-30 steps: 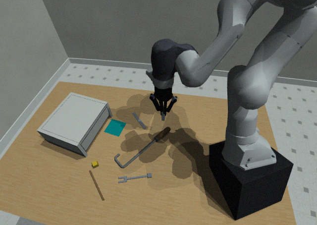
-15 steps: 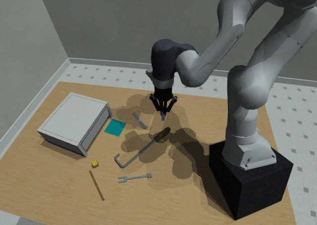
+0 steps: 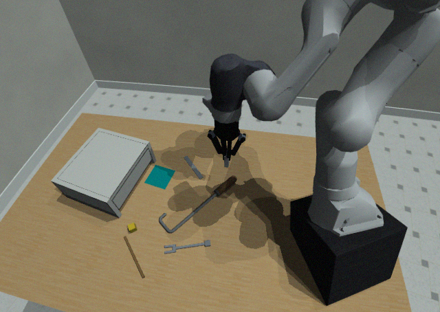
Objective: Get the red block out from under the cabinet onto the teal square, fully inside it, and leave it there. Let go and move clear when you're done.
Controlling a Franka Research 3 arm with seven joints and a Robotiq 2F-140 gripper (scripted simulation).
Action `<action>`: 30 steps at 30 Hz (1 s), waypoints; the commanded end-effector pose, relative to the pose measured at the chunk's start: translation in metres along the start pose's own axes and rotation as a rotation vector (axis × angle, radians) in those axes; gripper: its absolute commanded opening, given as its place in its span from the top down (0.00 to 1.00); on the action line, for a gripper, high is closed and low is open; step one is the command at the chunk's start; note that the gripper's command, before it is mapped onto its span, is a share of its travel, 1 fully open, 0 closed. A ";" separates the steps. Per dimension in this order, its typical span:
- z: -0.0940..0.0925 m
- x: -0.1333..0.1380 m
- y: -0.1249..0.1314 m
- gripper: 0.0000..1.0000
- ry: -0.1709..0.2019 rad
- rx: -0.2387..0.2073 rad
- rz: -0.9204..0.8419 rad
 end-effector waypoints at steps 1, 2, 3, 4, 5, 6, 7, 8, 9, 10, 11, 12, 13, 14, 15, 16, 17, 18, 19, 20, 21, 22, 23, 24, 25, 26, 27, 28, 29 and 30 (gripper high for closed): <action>-0.001 -0.001 0.000 1.00 -0.005 0.000 -0.005; -0.001 -0.001 0.000 1.00 -0.005 0.000 -0.005; -0.001 -0.001 0.000 1.00 -0.005 0.000 -0.005; -0.001 -0.001 0.000 1.00 -0.005 0.000 -0.005; -0.001 -0.001 0.000 1.00 -0.005 0.000 -0.005; -0.001 -0.001 0.000 1.00 -0.005 0.000 -0.005; -0.001 -0.001 0.000 1.00 -0.005 0.000 -0.005; -0.001 -0.001 0.000 1.00 -0.005 0.000 -0.005; -0.001 -0.001 0.000 1.00 -0.005 0.000 -0.005; -0.001 -0.001 0.000 1.00 -0.005 0.000 -0.005; -0.001 -0.001 0.000 1.00 -0.005 0.000 -0.005; -0.001 -0.001 0.000 1.00 -0.005 0.000 -0.005; -0.001 -0.001 0.000 1.00 -0.005 0.000 -0.005; -0.001 -0.001 0.000 1.00 -0.005 0.000 -0.005; -0.001 -0.001 0.000 1.00 -0.005 0.000 -0.005; -0.001 -0.001 0.000 1.00 -0.005 0.000 -0.006; -0.001 -0.001 0.000 1.00 -0.005 0.000 -0.012; -0.001 -0.001 0.000 1.00 -0.005 0.000 -0.026; -0.001 -0.001 0.000 1.00 -0.005 0.000 -0.053; -0.001 -0.001 0.000 1.00 -0.005 0.000 -0.093; -0.002 -0.001 0.000 1.00 -0.006 0.000 -0.149; -0.002 -0.001 0.000 1.00 -0.006 0.000 -0.221; -0.003 -0.001 0.000 1.00 -0.007 0.000 -0.309; -0.003 -0.001 0.000 1.00 -0.007 0.000 -0.360; -0.004 -0.001 0.000 1.00 -0.009 0.002 -0.393; -0.004 -0.001 0.000 1.00 -0.011 0.004 -0.425; -0.005 -0.001 0.001 1.00 -0.013 0.007 -0.457; -0.005 -0.001 0.001 1.00 -0.016 0.010 -0.488; -0.005 -0.001 0.001 1.00 -0.016 0.010 -0.488; -0.005 -0.001 0.001 1.00 -0.016 0.010 -0.488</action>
Point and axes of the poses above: the point where the finger pads meet when closed, its own z axis out along the fingers, its own x axis across the jaws, y = z × x, the point moved 6 cm from there along -z, back along the fingers, and after that the axes turned 5 degrees about z, right-handed, at the moved point
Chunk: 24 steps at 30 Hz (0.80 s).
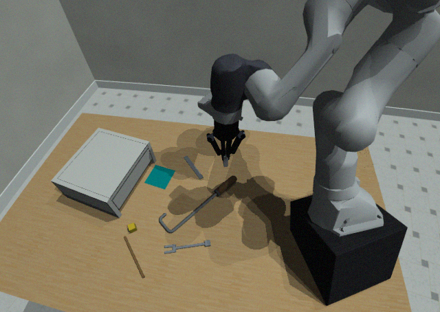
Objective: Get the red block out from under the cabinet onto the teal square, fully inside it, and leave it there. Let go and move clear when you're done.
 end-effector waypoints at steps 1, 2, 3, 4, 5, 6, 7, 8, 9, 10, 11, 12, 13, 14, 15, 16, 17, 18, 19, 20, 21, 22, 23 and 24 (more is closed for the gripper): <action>0.000 0.003 -0.003 1.00 0.000 -0.010 -0.279; 0.000 0.004 -0.003 1.00 -0.002 -0.007 -0.308; 0.000 0.004 -0.003 1.00 -0.004 -0.004 -0.338; 0.000 0.004 -0.003 1.00 -0.006 -0.001 -0.369; 0.000 0.004 -0.003 1.00 -0.008 0.002 -0.399; 0.000 0.004 -0.003 1.00 -0.009 0.005 -0.429; 0.001 0.005 -0.003 1.00 -0.011 0.008 -0.460; 0.001 0.005 -0.003 1.00 -0.012 0.010 -0.490; 0.002 0.005 -0.003 1.00 -0.013 0.013 -0.520; 0.002 0.005 -0.002 1.00 -0.014 0.016 -0.550; 0.002 0.005 -0.002 1.00 -0.015 0.018 -0.580; 0.003 0.005 -0.002 1.00 -0.015 0.021 -0.610; 0.003 0.006 -0.002 1.00 -0.016 0.023 -0.640; 0.003 0.006 -0.002 1.00 -0.017 0.026 -0.670; 0.003 0.006 -0.002 1.00 -0.017 0.028 -0.700; 0.003 0.006 -0.002 1.00 -0.017 0.028 -0.700; 0.003 0.006 -0.002 1.00 -0.017 0.028 -0.700; 0.003 0.006 -0.002 1.00 -0.018 0.034 -0.779; 0.003 0.006 -0.002 1.00 -0.018 0.036 -0.807; 0.003 0.006 -0.002 1.00 -0.019 0.038 -0.836; 0.003 0.006 -0.001 1.00 -0.020 0.039 -0.866; 0.003 0.006 -0.001 1.00 -0.021 0.041 -0.894; 0.003 0.007 -0.001 1.00 -0.022 0.043 -0.923; 0.003 0.007 -0.001 1.00 -0.023 0.044 -0.951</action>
Point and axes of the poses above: the point where the finger pads meet when closed, its own z axis out along the fingers, its own x axis across the jaws, y = z × x, the point moved 6 cm from there along -z, back along the fingers, and after that the axes turned 5 degrees about z, right-handed, at the moved point
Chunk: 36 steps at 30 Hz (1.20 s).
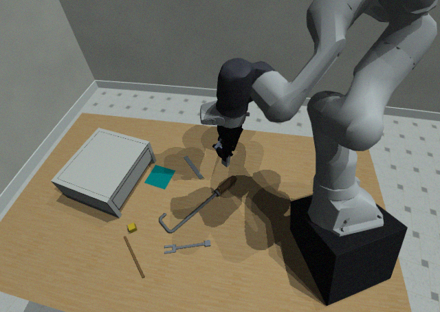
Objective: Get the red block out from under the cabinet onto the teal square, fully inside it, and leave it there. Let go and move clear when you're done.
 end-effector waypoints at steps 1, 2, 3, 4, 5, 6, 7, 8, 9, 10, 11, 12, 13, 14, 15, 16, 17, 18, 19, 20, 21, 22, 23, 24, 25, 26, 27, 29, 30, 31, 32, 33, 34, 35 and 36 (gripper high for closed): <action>0.001 0.005 -0.002 1.00 -0.013 -0.013 -0.279; 0.001 0.005 -0.002 1.00 -0.014 -0.011 -0.307; 0.001 0.005 -0.002 1.00 -0.015 -0.010 -0.334; 0.001 0.005 -0.002 1.00 -0.016 -0.009 -0.362; 0.001 0.005 -0.002 1.00 -0.017 -0.008 -0.389; 0.001 0.005 -0.001 1.00 -0.018 -0.007 -0.416; 0.001 0.005 -0.001 1.00 -0.019 -0.007 -0.443; 0.001 0.005 -0.001 1.00 -0.020 -0.006 -0.470; 0.001 0.005 -0.001 1.00 -0.020 -0.006 -0.470; 0.001 0.005 -0.001 1.00 -0.020 -0.006 -0.470; 0.001 0.005 -0.001 1.00 -0.022 -0.005 -0.543; 0.001 0.005 -0.001 1.00 -0.022 -0.005 -0.569; 0.001 0.005 -0.002 1.00 -0.023 -0.005 -0.595; 0.001 0.005 -0.002 1.00 -0.024 -0.005 -0.622; 0.001 0.005 -0.002 1.00 -0.025 -0.006 -0.648; 0.001 0.005 -0.002 1.00 -0.026 -0.006 -0.675; 0.001 0.005 -0.002 1.00 -0.027 -0.007 -0.701; 0.001 0.005 -0.002 1.00 -0.028 -0.008 -0.727; 0.001 0.005 -0.002 1.00 -0.029 -0.009 -0.753; 0.001 0.005 -0.002 1.00 -0.030 -0.010 -0.779; 0.001 0.005 -0.002 1.00 -0.031 -0.011 -0.805; 0.001 0.005 -0.002 1.00 -0.032 -0.012 -0.831; 0.001 0.005 -0.002 1.00 -0.033 -0.013 -0.857; 0.001 0.005 -0.002 1.00 -0.034 -0.015 -0.883; 0.001 0.005 -0.003 1.00 -0.035 -0.016 -0.908; 0.001 0.005 -0.003 1.00 -0.035 -0.016 -0.908; 0.001 0.005 -0.003 1.00 -0.035 -0.016 -0.908; 0.001 0.005 -0.003 1.00 -0.038 -0.022 -1.003; 0.001 0.005 -0.003 1.00 -0.039 -0.024 -1.029; 0.001 0.005 -0.003 1.00 -0.040 -0.025 -1.054; 0.001 0.005 -0.003 1.00 -0.041 -0.027 -1.080; 0.001 0.005 -0.004 1.00 -0.043 -0.029 -1.105; 0.001 0.005 -0.004 1.00 -0.044 -0.032 -1.130; 0.001 0.005 -0.004 1.00 -0.045 -0.034 -1.156; 0.001 0.005 -0.004 1.00 -0.047 -0.036 -1.181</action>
Point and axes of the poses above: the point where the finger pads meet when closed, its own z axis out along the fingers, its own x axis across the jaws, y = z × x, the point moved 6 cm from there along -z, back along the fingers, and after that the axes turned 5 degrees about z, right-handed, at the moved point
